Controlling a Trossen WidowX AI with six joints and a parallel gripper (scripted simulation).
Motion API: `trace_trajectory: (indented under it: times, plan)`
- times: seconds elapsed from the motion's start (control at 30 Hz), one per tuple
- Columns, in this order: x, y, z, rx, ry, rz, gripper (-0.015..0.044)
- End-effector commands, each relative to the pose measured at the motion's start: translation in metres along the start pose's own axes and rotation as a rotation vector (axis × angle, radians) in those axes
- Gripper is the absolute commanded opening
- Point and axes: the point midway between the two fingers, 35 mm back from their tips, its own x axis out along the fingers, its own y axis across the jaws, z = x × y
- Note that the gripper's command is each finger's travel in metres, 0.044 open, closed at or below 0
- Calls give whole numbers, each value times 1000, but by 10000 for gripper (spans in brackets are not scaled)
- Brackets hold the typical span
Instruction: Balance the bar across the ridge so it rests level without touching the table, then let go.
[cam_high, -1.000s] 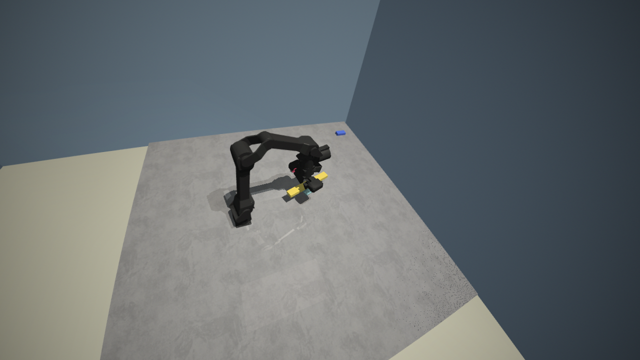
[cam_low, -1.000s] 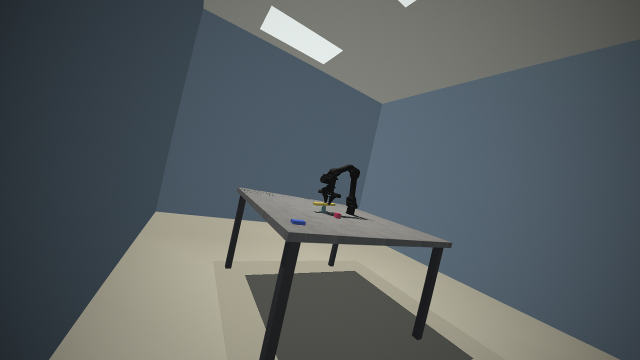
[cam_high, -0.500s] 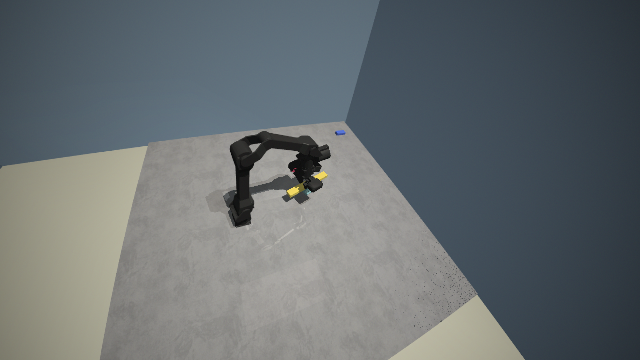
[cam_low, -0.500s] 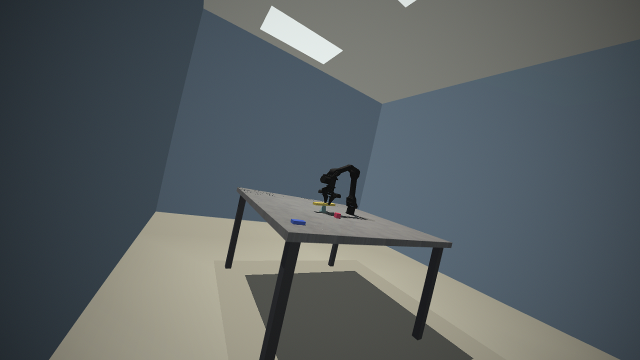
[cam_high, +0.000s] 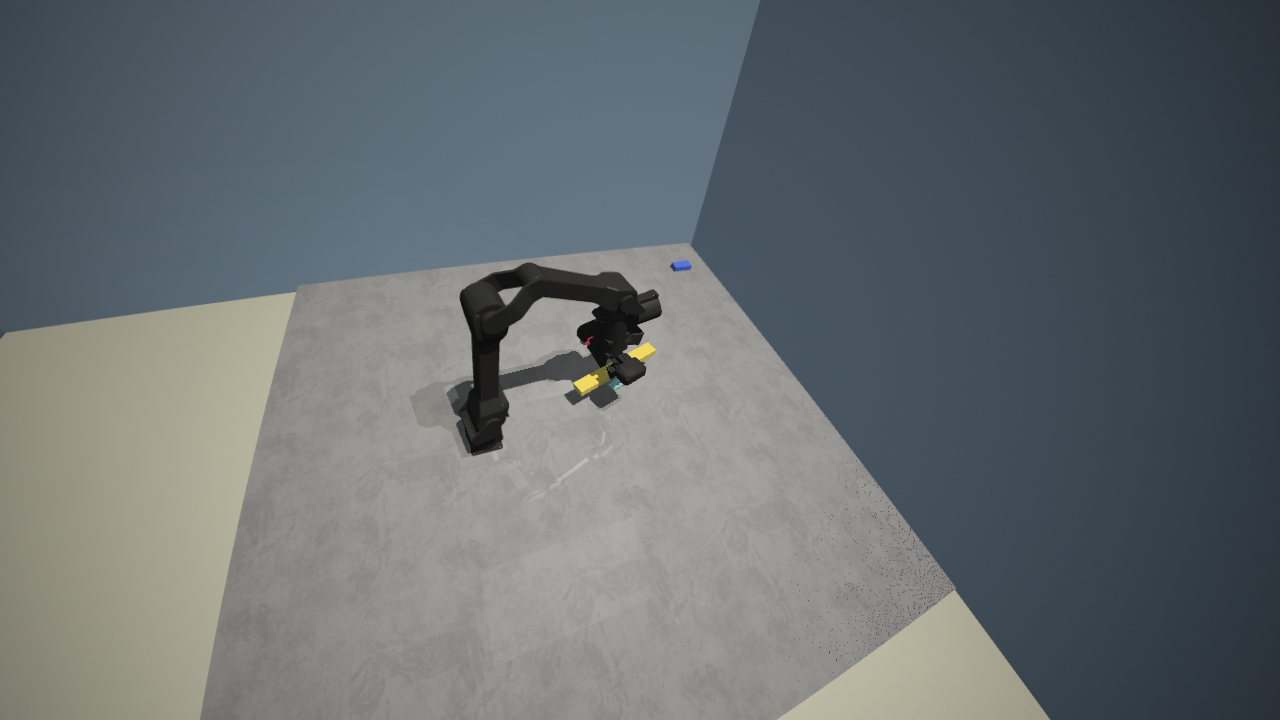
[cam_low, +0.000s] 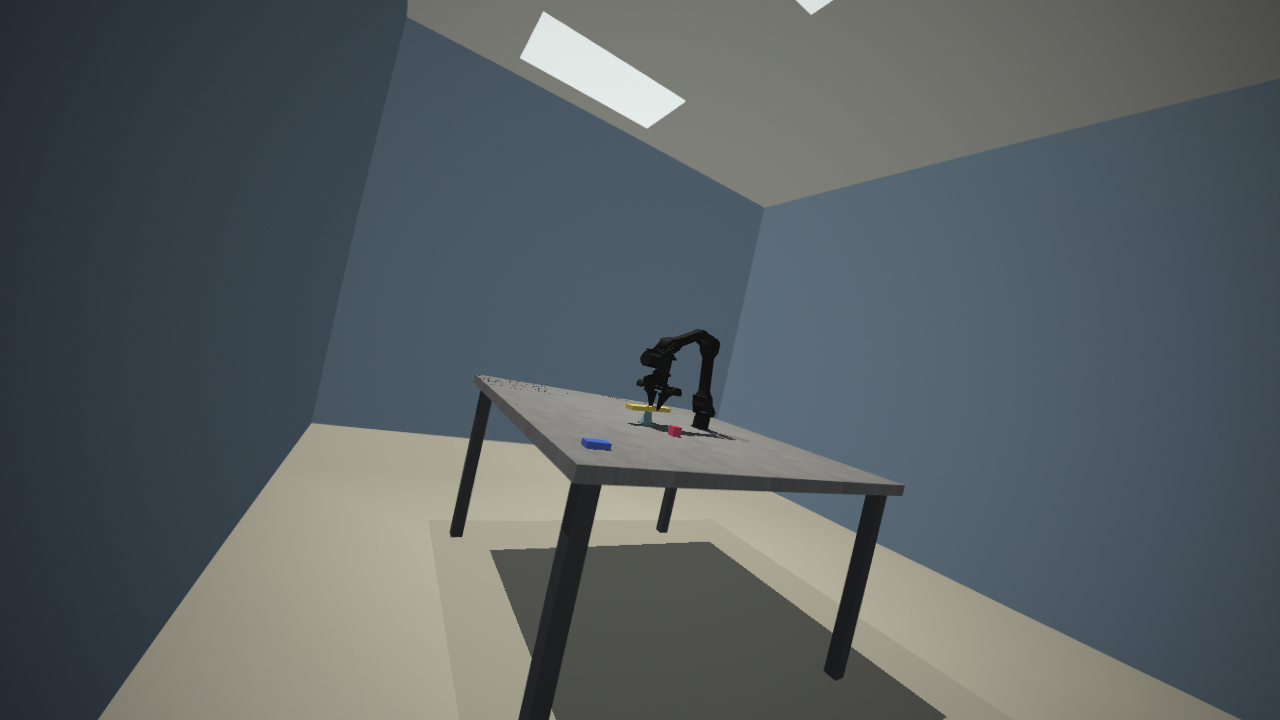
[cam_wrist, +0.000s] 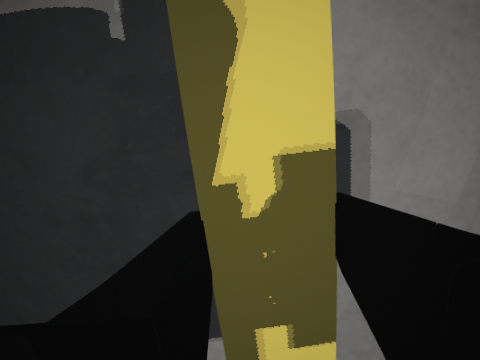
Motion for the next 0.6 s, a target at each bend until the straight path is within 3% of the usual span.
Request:
trace_trajectory:
  times: [0.0, 0.57]
  plan:
    - [0, 0, 0, -5, -1, -2, 0]
    - [0, 0, 0, 0, 0, 0, 0]
